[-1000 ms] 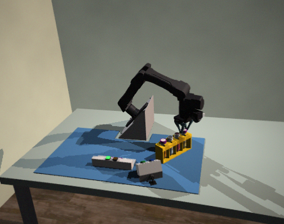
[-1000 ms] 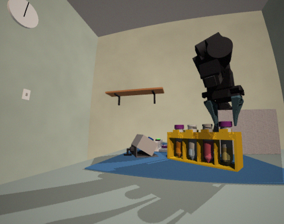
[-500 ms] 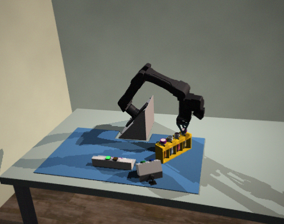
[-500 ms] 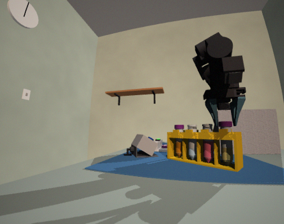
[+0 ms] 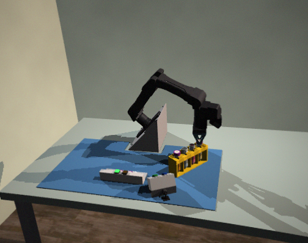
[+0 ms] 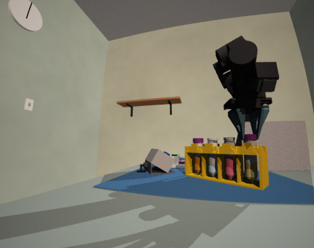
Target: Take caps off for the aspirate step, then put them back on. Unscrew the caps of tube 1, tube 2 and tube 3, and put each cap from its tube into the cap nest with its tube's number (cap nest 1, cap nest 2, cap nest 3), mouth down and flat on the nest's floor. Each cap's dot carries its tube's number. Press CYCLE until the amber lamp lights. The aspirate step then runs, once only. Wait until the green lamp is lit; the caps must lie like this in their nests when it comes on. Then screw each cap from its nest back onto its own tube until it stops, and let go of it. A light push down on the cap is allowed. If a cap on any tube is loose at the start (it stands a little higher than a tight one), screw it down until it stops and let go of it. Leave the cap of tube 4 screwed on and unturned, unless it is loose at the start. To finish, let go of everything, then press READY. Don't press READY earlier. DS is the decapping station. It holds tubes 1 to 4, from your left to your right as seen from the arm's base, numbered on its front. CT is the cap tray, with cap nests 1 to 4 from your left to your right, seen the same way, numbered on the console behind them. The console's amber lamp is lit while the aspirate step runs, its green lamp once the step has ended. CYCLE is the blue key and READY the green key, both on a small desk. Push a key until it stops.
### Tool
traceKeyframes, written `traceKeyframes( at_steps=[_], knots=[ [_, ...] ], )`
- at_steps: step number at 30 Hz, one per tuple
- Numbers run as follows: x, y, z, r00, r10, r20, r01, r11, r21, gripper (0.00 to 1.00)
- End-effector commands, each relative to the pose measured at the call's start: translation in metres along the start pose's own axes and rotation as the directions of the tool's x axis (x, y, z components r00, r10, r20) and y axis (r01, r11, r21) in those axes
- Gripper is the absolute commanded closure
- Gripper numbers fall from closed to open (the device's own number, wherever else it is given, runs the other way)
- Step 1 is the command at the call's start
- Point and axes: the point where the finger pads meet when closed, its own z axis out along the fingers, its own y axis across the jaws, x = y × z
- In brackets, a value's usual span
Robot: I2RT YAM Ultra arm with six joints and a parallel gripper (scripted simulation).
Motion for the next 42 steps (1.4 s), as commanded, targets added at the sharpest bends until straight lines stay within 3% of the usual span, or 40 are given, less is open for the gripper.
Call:
traceKeyframes(
  at_steps=[1, 7, 16, 22, 28, 30, 35, 40, 41, 42],
  knots=[
    [-0.0020, -0.0018, -0.0062, 1.000, -0.003, 0.016, 0.003, 1.000, 0.009, 1.00],
    [-0.0020, -0.0018, -0.0062, 1.000, -0.003, 0.016, 0.003, 1.000, 0.009, 1.00],
    [-0.0020, -0.0018, -0.0058, 0.973, 0.228, 0.017, -0.228, 0.974, 0.005, 1.00],
    [-0.0020, -0.0018, -0.0055, 0.909, 0.417, 0.018, -0.417, 0.909, 0.002, 1.00],
    [-0.0020, -0.0018, -0.0052, 0.808, 0.589, 0.018, -0.589, 0.808, -0.002, 1.00],
    [-0.0020, -0.0018, -0.0052, 0.808, 0.589, 0.018, -0.589, 0.808, -0.002, 1.00],
    [-0.0020, -0.0018, -0.0049, 0.709, 0.705, 0.017, -0.705, 0.709, -0.005, 1.00],
    [-0.0020, -0.0018, -0.0050, 0.709, 0.705, 0.017, -0.705, 0.709, -0.005, 1.00],
    [-0.0020, -0.0018, -0.0050, 0.709, 0.705, 0.017, -0.705, 0.709, -0.005, 0.51],
    [-0.0020, -0.0018, -0.0050, 0.709, 0.705, 0.017, -0.705, 0.709, -0.005, 0.51]
  ],
)
